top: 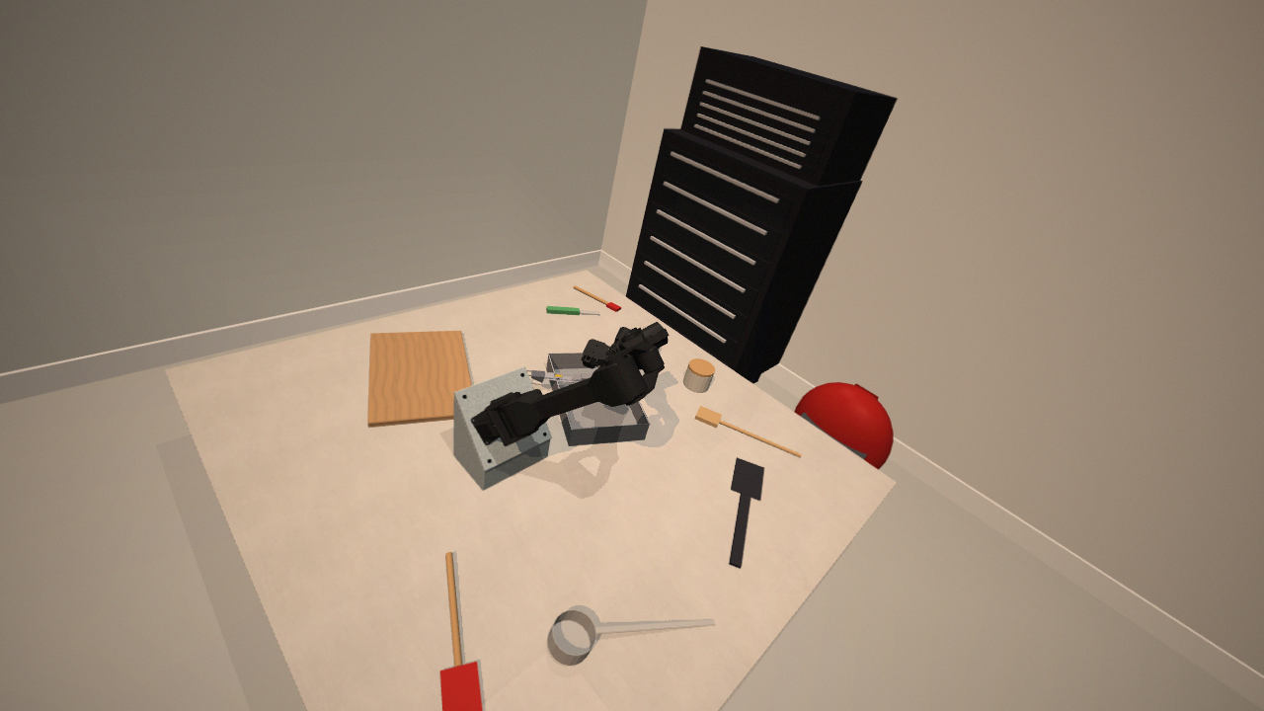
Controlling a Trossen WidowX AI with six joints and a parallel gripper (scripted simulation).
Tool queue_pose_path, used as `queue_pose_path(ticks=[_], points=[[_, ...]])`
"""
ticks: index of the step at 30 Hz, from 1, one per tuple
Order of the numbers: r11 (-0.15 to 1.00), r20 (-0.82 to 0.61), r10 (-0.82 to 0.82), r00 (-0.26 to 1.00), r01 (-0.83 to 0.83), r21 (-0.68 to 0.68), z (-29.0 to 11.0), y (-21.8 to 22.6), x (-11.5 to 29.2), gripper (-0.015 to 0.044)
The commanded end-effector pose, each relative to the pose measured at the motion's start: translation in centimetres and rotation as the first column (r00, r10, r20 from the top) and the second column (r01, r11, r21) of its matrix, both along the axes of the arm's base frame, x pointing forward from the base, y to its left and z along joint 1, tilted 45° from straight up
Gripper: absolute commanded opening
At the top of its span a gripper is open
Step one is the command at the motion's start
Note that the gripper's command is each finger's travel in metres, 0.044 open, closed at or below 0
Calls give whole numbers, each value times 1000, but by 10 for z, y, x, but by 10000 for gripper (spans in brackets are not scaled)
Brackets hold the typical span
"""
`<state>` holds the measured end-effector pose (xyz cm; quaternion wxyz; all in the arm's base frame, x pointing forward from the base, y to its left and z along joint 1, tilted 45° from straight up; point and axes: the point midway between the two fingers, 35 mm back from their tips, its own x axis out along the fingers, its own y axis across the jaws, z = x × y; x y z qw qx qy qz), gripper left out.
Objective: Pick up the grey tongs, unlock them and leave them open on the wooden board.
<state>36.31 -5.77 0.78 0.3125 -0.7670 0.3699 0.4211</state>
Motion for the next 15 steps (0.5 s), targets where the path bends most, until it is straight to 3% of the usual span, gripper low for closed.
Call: queue_pose_path(ticks=[1,4,15], points=[[966,-223,233,947,-251,-58,-30,34,-36,260],[899,-371,382,847,-433,-64,-46,53,-63,260],[893,-382,392,837,-446,-63,-47,54,-65,260]])
